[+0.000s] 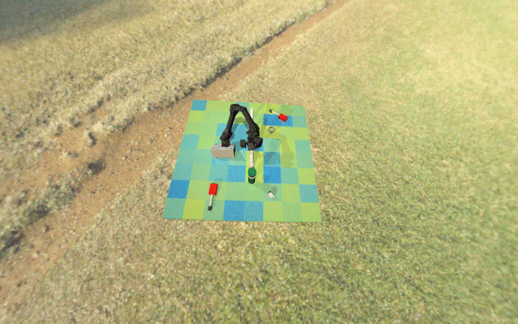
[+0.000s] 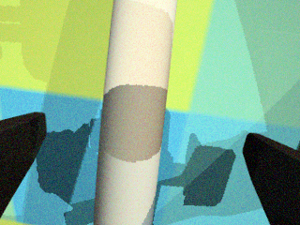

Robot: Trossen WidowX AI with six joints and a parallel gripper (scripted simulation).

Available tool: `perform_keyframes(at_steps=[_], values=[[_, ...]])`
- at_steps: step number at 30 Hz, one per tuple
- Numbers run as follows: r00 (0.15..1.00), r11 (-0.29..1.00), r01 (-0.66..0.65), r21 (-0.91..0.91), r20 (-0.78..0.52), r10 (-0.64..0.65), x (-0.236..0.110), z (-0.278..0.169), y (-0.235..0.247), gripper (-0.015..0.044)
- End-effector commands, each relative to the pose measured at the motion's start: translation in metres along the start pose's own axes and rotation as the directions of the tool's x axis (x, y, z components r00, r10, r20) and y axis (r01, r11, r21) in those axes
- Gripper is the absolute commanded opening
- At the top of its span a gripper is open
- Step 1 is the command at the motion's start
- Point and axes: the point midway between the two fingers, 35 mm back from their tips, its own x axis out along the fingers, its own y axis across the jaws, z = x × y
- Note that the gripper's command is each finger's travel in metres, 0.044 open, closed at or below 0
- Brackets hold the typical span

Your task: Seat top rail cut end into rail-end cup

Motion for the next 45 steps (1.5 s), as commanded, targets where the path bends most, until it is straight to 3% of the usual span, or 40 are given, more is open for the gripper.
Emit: perform_keyframes(at_steps=[1,35,43,45], values=[[1.0,1.0,-0.002,0.006,-0.005,0.002,0.006,-0.001,0.001,0.044],[1.0,1.0,-0.003,0.005,-0.008,0.003,0.059,-0.002,0.0,0.044],[1.0,1.0,-0.003,0.005,-0.008,0.003,0.059,-0.002,0.0,0.023],[1.0,1.0,-0.003,0.005,-0.008,0.003,0.059,-0.002,0.0,0.0217]])
